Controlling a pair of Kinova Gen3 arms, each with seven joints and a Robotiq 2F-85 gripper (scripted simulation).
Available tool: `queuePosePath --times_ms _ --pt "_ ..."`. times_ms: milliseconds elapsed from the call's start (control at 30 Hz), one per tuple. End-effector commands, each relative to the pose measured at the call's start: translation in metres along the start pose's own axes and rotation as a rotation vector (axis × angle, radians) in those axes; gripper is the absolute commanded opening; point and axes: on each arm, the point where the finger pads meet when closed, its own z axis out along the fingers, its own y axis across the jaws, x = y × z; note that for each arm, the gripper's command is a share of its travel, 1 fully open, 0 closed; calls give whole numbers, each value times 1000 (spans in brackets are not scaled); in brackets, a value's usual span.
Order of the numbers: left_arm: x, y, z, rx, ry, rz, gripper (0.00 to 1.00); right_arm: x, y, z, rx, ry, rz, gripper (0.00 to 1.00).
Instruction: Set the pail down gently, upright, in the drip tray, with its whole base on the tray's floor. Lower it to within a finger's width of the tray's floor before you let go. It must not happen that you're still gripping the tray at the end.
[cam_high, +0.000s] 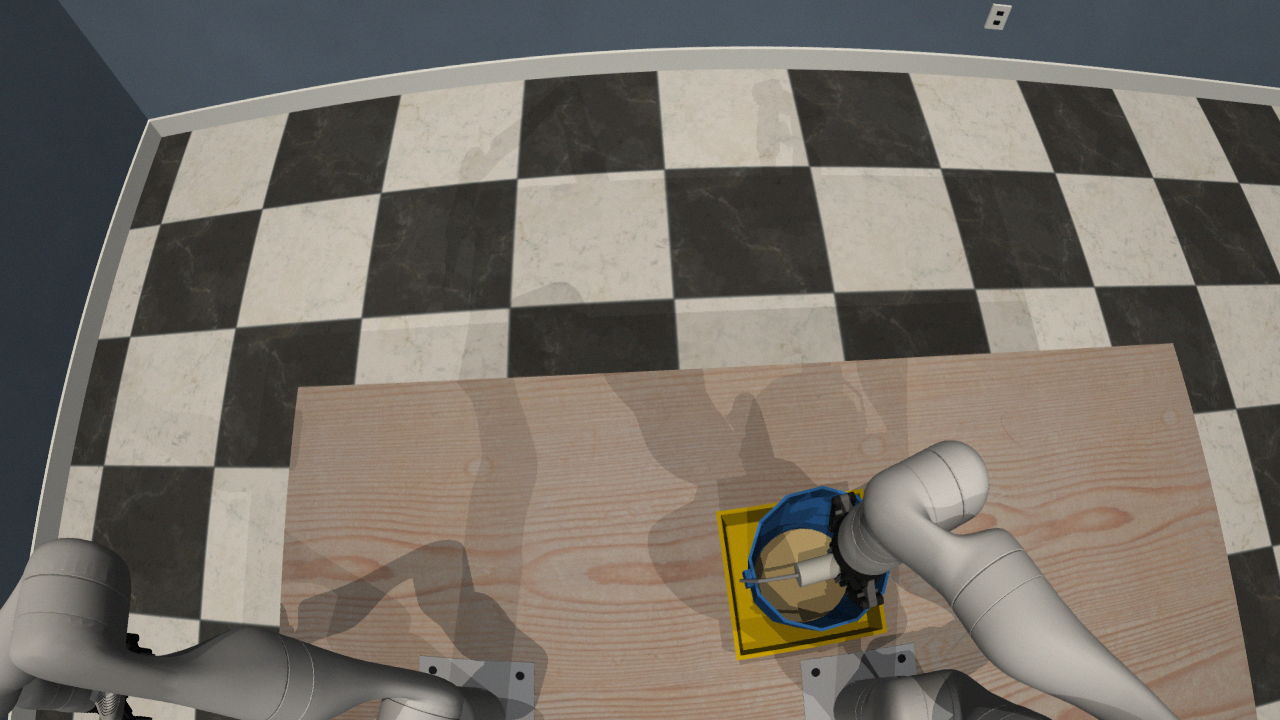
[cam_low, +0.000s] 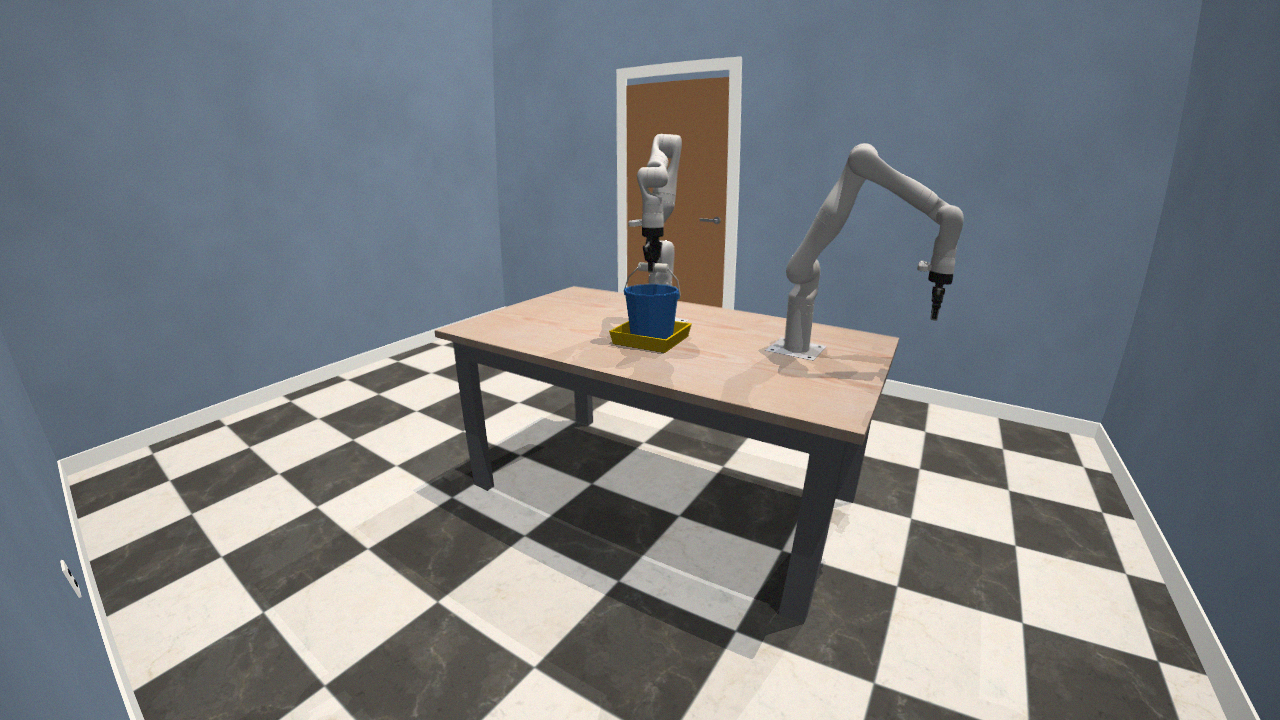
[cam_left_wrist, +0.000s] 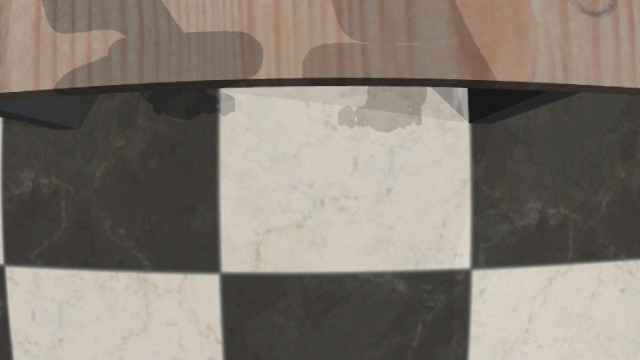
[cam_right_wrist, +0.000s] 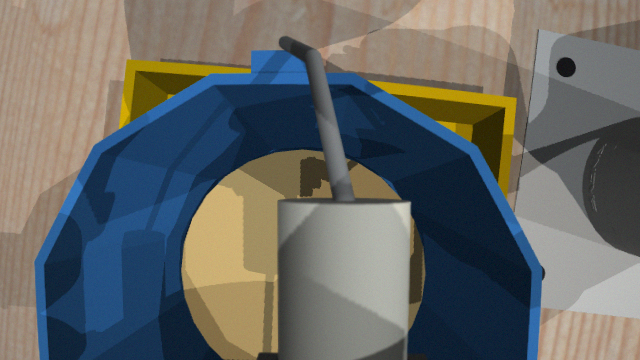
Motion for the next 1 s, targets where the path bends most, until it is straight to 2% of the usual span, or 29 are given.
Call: queuePosePath --times_ms 0,967 --pt "-1 4 -1 -5 -6 7 1000 4 -4 2 7 5 -6 99" --pt "-1 4 -1 -5 -6 7 1000 5 -4 9 5 5 -6 99"
